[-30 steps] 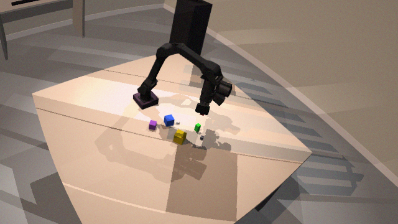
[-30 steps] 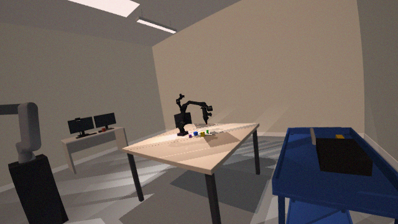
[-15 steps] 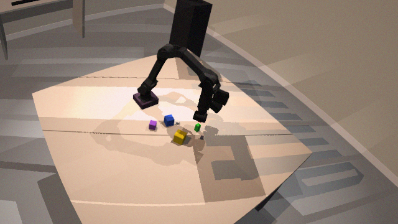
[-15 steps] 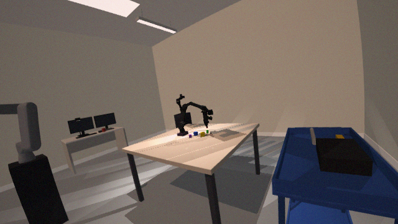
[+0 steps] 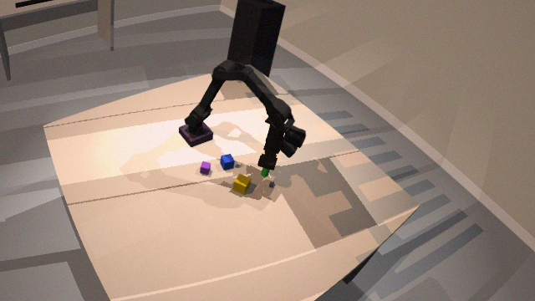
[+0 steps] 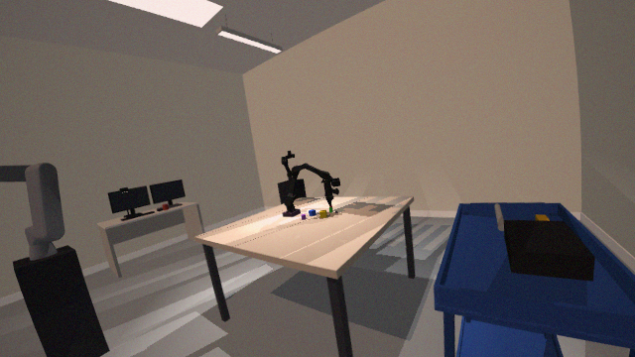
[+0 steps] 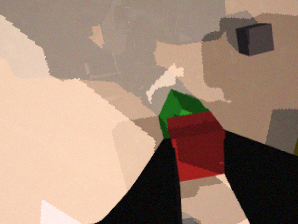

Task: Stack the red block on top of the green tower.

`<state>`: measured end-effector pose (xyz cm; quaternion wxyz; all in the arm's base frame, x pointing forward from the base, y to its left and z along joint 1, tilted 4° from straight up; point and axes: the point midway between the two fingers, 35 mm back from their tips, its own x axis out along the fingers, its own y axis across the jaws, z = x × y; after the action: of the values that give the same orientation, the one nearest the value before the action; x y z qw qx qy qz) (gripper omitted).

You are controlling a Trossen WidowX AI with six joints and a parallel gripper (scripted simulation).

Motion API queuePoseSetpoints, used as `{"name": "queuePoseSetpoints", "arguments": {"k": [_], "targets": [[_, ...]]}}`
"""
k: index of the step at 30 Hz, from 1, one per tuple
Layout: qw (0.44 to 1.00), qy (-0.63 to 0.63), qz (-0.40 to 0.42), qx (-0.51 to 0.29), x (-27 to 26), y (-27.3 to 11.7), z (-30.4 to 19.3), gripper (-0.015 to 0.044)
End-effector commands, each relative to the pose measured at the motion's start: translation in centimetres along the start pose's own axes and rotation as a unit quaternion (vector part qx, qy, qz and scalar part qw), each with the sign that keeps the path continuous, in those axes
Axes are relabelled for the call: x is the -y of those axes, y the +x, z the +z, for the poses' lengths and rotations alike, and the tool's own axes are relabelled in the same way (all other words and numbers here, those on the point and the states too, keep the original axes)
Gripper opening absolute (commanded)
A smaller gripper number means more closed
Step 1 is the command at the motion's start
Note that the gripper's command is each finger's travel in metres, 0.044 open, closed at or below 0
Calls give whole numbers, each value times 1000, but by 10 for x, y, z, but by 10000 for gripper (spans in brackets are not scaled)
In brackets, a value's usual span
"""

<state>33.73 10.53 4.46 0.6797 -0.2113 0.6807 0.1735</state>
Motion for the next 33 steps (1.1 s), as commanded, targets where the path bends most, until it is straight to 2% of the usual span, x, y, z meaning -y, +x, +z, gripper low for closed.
{"name": "queuePoseSetpoints", "arguments": {"k": [1, 22, 33], "targets": [[1000, -2, 0, 0, 0, 2, 0, 0], [1000, -2, 0, 0, 0, -2, 0, 0], [1000, 0, 0, 0, 0, 1, 0, 289]]}}
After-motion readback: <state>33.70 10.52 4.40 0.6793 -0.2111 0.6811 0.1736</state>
